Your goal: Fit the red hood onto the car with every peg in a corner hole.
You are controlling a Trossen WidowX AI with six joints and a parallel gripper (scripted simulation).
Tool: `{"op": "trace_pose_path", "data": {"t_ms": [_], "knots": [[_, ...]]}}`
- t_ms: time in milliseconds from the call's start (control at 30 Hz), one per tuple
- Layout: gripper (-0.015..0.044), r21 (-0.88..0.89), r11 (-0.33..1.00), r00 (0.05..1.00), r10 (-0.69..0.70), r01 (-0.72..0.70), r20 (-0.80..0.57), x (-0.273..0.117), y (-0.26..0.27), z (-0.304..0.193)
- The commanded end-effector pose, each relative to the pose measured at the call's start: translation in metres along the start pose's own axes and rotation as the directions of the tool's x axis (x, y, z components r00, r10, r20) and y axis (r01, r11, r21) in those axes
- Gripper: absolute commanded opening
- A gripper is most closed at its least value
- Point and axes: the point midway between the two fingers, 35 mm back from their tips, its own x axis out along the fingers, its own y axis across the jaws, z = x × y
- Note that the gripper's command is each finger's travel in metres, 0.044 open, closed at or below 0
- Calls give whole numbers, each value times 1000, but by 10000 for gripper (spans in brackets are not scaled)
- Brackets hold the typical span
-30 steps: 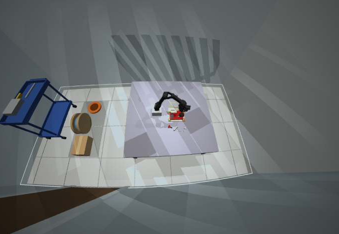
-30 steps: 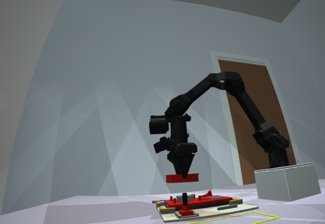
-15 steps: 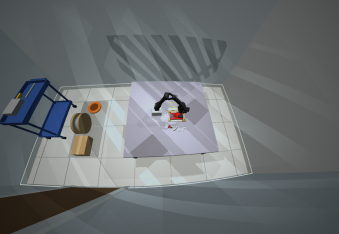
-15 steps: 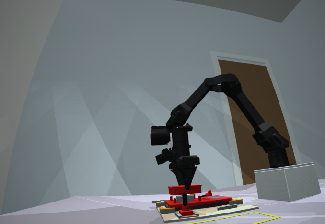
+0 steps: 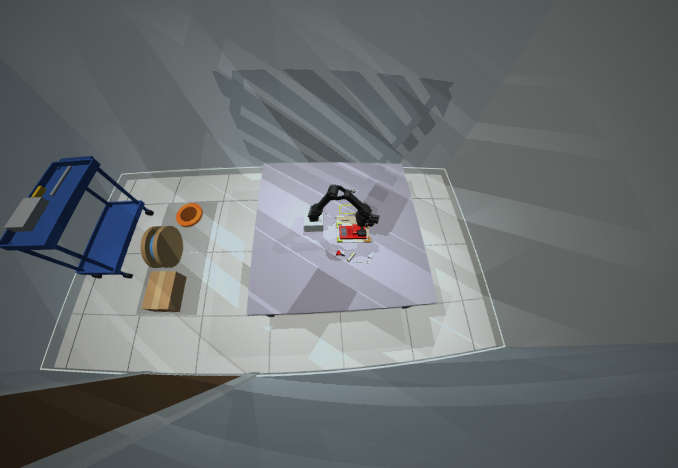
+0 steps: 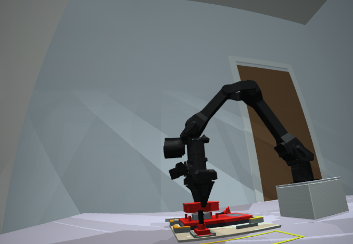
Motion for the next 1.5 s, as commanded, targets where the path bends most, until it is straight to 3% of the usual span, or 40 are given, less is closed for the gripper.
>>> {"op": "trace_pose_path", "data": {"t_ms": [0,1467], "knots": [[0,-6,1000,1000,-2,2,0,0,0,0],[0,-6,1000,1000,-2,2,0,17,-1,0]]}}
